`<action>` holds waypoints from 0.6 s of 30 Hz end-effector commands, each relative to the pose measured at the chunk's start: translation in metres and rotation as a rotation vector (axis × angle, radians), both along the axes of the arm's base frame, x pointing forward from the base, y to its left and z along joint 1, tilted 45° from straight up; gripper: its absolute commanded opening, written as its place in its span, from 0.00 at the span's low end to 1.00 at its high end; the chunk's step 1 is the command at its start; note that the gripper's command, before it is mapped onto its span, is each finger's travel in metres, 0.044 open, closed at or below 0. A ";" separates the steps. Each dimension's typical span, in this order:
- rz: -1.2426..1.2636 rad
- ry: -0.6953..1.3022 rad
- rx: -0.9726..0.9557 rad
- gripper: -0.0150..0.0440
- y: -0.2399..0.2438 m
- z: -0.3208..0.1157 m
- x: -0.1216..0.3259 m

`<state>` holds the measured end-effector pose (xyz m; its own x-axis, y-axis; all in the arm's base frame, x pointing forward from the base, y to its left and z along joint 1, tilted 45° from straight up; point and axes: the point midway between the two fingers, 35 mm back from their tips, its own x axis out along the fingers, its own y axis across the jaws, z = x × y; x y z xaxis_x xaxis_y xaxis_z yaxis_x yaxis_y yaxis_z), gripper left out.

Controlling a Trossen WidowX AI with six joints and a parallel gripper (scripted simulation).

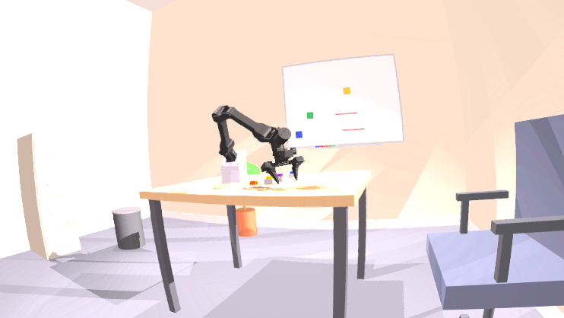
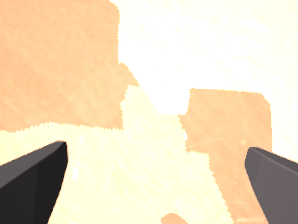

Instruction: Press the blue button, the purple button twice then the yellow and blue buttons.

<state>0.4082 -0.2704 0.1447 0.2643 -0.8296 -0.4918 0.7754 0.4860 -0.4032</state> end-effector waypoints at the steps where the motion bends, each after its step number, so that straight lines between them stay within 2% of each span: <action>1: 0.082 0.068 0.095 0.93 0.056 -0.040 0.028; 9: 0.201 0.266 0.227 0.93 0.168 -0.118 0.042; 18: 0.280 0.523 0.271 0.93 0.284 -0.187 0.008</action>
